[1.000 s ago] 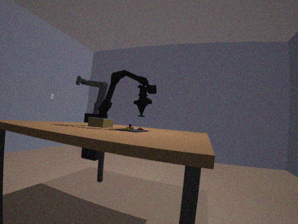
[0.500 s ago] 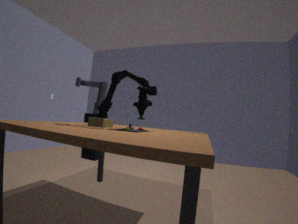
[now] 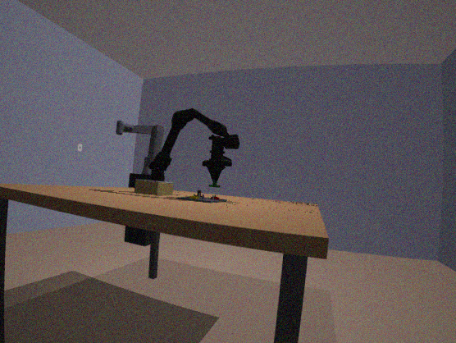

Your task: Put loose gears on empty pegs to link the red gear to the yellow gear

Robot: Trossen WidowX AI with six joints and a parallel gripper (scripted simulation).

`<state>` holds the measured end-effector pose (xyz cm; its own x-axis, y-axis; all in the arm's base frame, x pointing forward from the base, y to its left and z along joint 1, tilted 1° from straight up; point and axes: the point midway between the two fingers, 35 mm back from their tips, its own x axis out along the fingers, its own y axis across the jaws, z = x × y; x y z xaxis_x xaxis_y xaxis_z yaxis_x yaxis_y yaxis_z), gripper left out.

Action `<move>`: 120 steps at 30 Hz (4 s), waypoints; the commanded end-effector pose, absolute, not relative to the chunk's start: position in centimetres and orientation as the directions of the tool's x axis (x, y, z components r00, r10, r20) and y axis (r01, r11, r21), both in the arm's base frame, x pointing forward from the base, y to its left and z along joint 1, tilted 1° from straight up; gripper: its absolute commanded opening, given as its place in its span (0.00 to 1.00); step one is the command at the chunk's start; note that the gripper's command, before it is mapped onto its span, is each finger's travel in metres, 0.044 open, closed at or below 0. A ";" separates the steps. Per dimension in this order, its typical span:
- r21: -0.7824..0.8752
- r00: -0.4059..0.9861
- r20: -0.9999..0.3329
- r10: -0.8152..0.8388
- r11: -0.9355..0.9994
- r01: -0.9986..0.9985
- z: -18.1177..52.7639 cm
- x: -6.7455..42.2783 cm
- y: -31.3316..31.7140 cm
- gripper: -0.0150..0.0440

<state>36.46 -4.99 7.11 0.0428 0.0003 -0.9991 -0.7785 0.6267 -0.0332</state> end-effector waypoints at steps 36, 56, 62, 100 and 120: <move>-0.033 0.039 -0.999 0.002 0.501 -0.865 5.4 36.8 -6.4 0.25; -0.028 0.039 -0.999 0.002 0.666 -0.746 2.4 36.9 -6.3 0.25; -0.025 0.039 -0.999 0.002 0.735 -0.677 1.5 36.9 -6.4 0.25; -0.030 0.039 -0.999 0.003 0.608 -0.794 1.6 36.9 -6.3 0.25; -0.026 0.039 -0.999 0.003 0.705 -0.709 1.3 37.0 -6.3 0.25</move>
